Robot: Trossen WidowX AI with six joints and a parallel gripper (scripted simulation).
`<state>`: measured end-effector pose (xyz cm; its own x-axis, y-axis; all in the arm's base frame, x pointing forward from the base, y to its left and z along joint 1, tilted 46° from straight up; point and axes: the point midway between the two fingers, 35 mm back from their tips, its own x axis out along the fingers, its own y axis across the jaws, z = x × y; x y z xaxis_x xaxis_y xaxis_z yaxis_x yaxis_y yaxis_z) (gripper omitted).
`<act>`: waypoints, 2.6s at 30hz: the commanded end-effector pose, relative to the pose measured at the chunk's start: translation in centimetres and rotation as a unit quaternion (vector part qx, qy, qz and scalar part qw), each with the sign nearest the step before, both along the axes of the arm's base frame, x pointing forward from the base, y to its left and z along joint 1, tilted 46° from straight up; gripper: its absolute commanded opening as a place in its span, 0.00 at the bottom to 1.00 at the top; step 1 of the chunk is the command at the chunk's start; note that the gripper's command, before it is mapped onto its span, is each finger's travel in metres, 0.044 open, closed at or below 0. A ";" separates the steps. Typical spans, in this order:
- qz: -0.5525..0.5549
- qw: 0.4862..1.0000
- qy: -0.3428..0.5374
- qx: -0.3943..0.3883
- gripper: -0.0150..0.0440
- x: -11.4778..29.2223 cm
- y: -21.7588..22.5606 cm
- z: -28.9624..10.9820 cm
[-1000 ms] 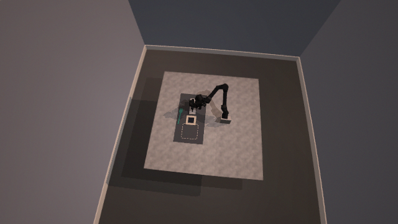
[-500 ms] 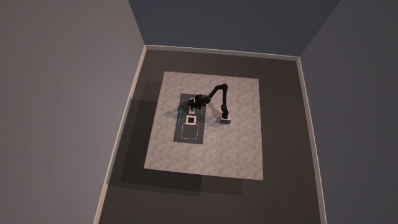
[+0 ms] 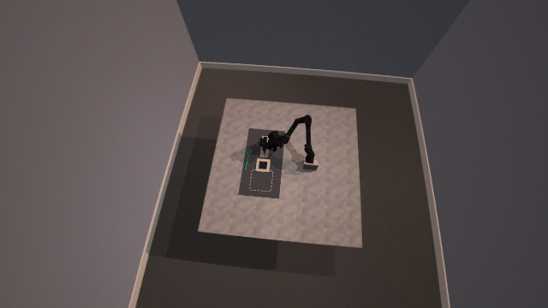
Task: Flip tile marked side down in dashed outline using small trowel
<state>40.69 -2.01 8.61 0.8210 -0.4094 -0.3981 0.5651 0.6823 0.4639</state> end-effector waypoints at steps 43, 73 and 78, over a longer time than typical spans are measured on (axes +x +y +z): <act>0.009 1.000 -0.001 0.000 0.25 -0.5 3.7 -4.6; 0.009 0.998 0.007 0.054 0.25 -1.6 11.4 -3.3; 0.009 0.998 0.007 0.055 0.25 -1.8 13.0 -4.3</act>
<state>38.67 9.50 4.29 0.8101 -0.3641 -0.4595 0.5761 0.6395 0.5091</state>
